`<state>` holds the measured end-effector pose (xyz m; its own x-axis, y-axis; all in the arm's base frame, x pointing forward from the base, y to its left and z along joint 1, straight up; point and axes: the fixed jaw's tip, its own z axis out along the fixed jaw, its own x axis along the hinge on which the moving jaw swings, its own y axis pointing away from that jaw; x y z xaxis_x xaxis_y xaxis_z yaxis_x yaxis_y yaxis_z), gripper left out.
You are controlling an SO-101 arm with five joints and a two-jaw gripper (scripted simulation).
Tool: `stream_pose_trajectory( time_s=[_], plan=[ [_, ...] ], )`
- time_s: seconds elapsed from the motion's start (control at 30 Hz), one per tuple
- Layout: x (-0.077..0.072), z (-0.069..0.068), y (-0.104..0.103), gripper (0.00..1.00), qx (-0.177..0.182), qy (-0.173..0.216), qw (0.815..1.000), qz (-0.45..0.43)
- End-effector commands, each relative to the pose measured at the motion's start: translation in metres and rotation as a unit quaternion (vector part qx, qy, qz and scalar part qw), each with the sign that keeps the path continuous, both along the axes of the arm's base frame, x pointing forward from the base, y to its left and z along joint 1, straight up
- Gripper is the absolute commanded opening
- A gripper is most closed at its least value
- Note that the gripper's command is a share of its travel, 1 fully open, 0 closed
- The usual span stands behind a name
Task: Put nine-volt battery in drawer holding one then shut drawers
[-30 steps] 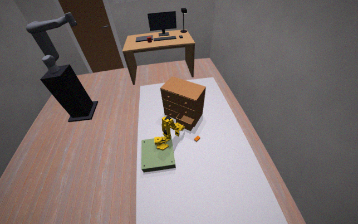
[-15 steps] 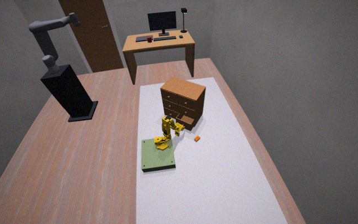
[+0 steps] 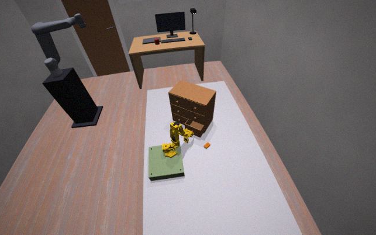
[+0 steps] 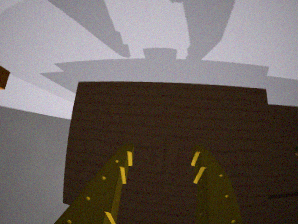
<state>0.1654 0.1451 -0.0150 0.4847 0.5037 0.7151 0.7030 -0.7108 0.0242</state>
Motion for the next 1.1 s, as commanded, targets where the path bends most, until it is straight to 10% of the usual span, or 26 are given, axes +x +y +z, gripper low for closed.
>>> stream_pose_trajectory(
  time_s=[0.0, 1.07],
  plan=[
    [-0.0004, -0.0001, 0.0023, 0.21, 0.003, 0.0, 1.0, 0.002],
    [-0.0004, -0.0001, 0.0023, 0.04, 0.003, 0.0, 1.0, 0.002]
  ],
)
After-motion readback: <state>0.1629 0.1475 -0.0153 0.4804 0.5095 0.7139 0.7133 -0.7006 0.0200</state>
